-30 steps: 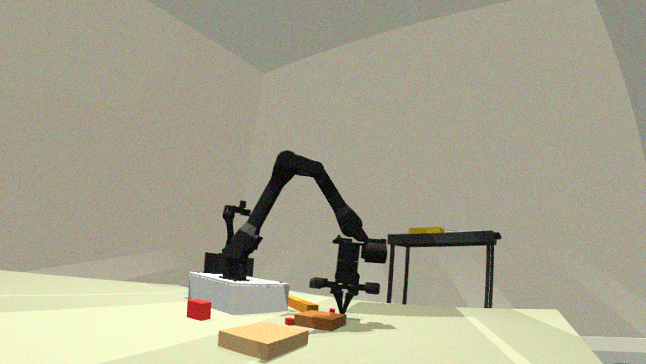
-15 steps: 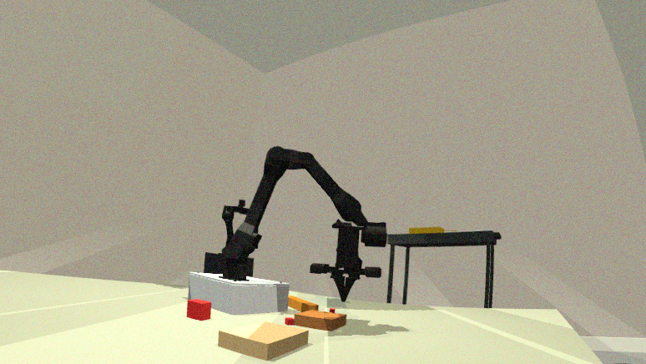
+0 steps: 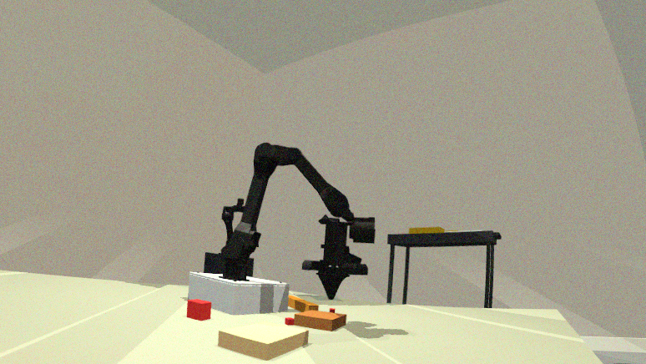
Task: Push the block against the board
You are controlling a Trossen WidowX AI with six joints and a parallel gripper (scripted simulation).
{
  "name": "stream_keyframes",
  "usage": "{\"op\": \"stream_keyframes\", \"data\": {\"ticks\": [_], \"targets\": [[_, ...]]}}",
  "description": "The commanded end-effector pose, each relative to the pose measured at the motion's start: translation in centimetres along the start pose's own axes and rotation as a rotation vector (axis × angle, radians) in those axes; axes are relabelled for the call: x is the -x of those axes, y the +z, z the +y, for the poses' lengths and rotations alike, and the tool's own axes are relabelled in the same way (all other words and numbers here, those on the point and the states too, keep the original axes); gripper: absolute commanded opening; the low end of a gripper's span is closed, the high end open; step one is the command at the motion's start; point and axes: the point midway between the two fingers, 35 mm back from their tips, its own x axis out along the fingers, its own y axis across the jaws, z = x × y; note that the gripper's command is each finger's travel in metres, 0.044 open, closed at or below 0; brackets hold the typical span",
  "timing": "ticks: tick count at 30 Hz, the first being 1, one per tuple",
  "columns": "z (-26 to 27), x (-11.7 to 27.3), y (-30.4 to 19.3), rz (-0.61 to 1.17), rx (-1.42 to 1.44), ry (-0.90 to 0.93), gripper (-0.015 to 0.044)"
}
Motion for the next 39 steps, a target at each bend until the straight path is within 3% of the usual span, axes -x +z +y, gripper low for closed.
{"op": "stream_keyframes", "data": {"ticks": [1, 31, 39], "targets": [[0.3, 0.3, -1.3, -0.005, -0.164, -0.008, 0.0], [4.4, -0.1, -8.7, 0.004, -1.186, -0.007, 0.0], [4.5, -0.1, -8.8, 0.005, -1.209, -0.007, 0.0]]}}
